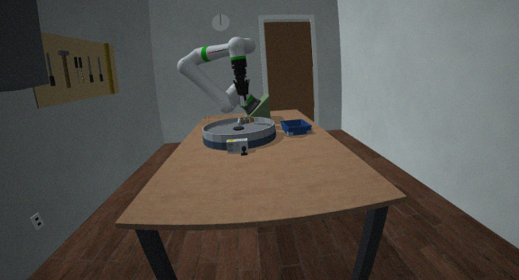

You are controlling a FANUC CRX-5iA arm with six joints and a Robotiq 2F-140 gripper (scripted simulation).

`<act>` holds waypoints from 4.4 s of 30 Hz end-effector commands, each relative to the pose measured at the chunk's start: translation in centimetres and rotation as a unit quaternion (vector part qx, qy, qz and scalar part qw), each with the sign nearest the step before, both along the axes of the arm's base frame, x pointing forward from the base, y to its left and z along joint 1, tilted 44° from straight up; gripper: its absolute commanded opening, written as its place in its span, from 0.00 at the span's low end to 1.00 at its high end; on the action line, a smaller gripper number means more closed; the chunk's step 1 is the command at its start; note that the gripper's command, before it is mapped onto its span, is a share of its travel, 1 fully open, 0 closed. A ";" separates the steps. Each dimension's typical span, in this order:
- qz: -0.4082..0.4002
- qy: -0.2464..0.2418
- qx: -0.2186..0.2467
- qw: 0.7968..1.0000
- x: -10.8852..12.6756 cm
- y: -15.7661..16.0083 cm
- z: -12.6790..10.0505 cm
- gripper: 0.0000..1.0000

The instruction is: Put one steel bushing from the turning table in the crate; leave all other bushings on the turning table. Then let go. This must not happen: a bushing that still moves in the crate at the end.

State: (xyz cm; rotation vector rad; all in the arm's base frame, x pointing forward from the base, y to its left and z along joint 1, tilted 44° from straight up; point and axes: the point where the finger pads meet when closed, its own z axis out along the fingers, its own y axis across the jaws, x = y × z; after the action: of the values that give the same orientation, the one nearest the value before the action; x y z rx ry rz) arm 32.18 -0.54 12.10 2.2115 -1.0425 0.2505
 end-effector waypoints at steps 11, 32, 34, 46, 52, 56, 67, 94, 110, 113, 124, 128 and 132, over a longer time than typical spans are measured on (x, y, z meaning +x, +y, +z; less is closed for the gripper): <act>-0.094 0.087 0.141 0.982 0.2 -2.0 -3.0 0.06; -0.152 0.141 0.228 0.951 0.4 -3.4 -4.9 0.06; -0.152 0.141 0.228 0.951 0.4 -3.4 -4.9 0.06; -0.152 0.141 0.228 0.951 0.4 -3.4 -4.9 0.06; -0.152 0.141 0.228 0.951 0.4 -3.4 -4.9 0.06; -0.152 0.141 0.228 0.951 0.4 -3.4 -4.9 0.06; -0.153 0.144 0.226 0.951 0.4 -3.5 -4.8 0.06; -0.154 0.145 0.225 0.951 0.4 -3.5 -4.7 0.06; -0.154 0.145 0.225 0.951 0.4 -3.8 -5.1 0.06; -0.154 0.145 0.225 0.951 0.3 -4.7 -6.0 0.06; -0.154 0.145 0.225 0.951 0.3 -5.0 -6.3 0.06; -0.154 0.145 0.225 0.951 0.3 -5.0 -6.3 0.06; -0.154 0.145 0.225 0.951 0.3 -5.0 -6.3 0.06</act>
State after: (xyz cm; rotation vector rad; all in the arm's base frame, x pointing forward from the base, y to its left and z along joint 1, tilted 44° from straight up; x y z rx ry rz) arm 32.44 -5.55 5.75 2.3293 -1.3509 -0.4847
